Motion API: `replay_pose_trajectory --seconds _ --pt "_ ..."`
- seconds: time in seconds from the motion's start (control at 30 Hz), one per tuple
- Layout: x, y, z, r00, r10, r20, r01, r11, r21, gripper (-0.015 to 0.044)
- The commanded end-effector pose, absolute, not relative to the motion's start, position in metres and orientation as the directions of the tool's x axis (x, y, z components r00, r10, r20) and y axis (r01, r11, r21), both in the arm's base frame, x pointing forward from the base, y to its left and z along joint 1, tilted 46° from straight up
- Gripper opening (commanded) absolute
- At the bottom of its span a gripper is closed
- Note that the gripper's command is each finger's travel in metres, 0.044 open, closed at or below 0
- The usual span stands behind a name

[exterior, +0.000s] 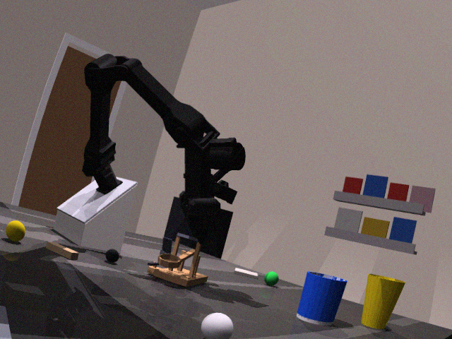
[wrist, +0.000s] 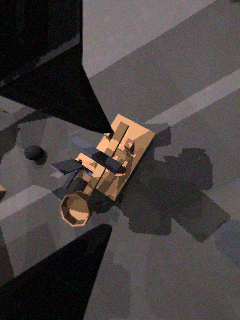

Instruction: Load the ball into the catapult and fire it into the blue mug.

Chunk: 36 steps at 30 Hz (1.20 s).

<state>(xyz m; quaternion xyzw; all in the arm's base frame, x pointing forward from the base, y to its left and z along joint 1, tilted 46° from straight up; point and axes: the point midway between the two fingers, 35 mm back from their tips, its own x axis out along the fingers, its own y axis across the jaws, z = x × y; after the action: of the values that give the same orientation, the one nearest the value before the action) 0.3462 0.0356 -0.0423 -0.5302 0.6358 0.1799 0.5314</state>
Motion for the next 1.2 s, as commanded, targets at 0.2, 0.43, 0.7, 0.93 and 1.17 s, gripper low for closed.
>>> replay_pose_trajectory --seconds 0.2,0.43,0.7,0.93,1.17 --pt "0.331 0.054 -0.052 0.083 -0.559 -0.825 -0.981 0.098 -0.165 0.044" --pt "0.319 0.065 -0.057 0.066 -0.612 -0.788 -0.996 -0.082 -0.02 0.044" --pt "0.306 0.077 -0.061 0.061 -0.673 -0.737 -0.949 -0.268 0.166 0.044" --pt "0.297 0.085 -0.063 0.067 -0.713 -0.698 -0.879 -0.373 0.298 0.044" --pt "0.299 0.077 -0.07 0.067 -0.713 -0.698 -0.879 -0.374 0.297 0.044"
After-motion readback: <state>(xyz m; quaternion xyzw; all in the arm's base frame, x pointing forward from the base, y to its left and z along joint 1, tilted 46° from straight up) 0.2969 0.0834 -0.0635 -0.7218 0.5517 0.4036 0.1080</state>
